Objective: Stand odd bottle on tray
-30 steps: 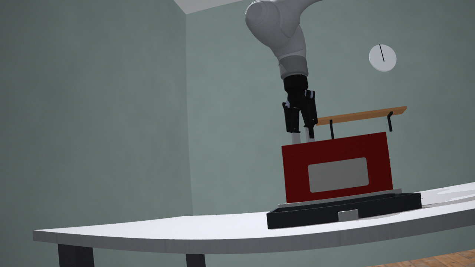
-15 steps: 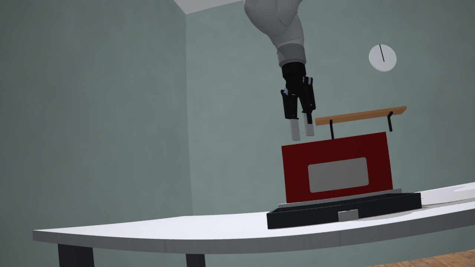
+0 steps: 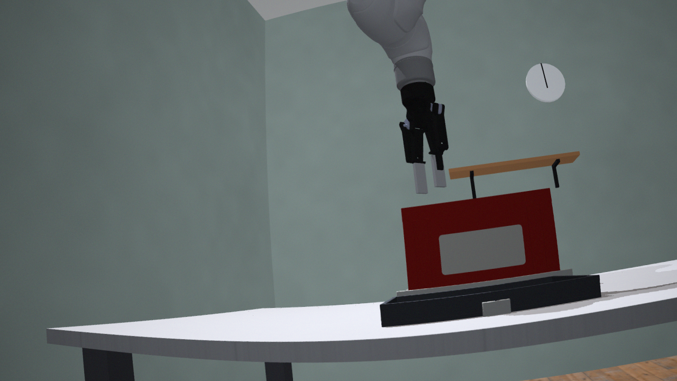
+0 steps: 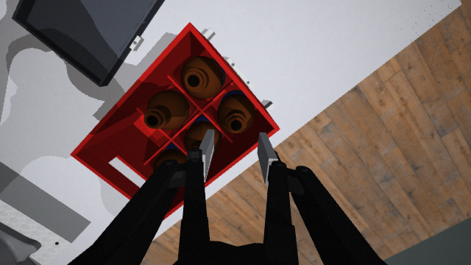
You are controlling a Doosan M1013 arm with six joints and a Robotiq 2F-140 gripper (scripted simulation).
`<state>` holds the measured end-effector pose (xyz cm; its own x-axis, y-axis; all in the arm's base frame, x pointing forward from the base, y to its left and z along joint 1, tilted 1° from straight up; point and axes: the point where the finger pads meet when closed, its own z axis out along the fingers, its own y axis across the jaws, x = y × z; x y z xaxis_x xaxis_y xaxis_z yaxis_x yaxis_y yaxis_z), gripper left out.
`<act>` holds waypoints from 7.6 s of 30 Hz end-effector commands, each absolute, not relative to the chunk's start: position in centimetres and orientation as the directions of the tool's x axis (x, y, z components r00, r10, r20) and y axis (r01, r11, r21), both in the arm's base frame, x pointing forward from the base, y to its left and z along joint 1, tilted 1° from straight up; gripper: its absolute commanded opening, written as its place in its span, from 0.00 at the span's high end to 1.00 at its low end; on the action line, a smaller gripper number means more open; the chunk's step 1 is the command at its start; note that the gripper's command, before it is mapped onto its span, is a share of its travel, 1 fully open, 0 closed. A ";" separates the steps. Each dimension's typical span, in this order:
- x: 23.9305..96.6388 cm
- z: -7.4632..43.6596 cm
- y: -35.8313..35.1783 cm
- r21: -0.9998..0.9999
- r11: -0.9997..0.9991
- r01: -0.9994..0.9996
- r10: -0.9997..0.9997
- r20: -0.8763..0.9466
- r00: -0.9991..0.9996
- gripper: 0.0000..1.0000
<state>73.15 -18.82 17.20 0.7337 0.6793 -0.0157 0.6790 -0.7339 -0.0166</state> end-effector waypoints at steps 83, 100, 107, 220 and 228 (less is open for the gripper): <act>73.3 17.2 -9.9 -0.017 -0.734 0.679 0.679 -0.015 0.734 0.62; 73.3 16.6 -9.9 -0.017 -0.734 0.679 0.679 -0.015 0.734 0.62; 73.3 15.8 -9.9 -0.017 -0.734 0.679 0.679 -0.015 0.734 0.62; 73.2 10.8 -9.9 -0.017 -0.734 0.679 0.679 -0.015 0.734 0.62; 73.2 10.0 -9.9 -0.017 -0.734 0.679 0.679 -0.015 0.734 0.62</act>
<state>73.19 -9.86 10.06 0.7337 0.6793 -0.0157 0.6790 -0.7339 -0.0166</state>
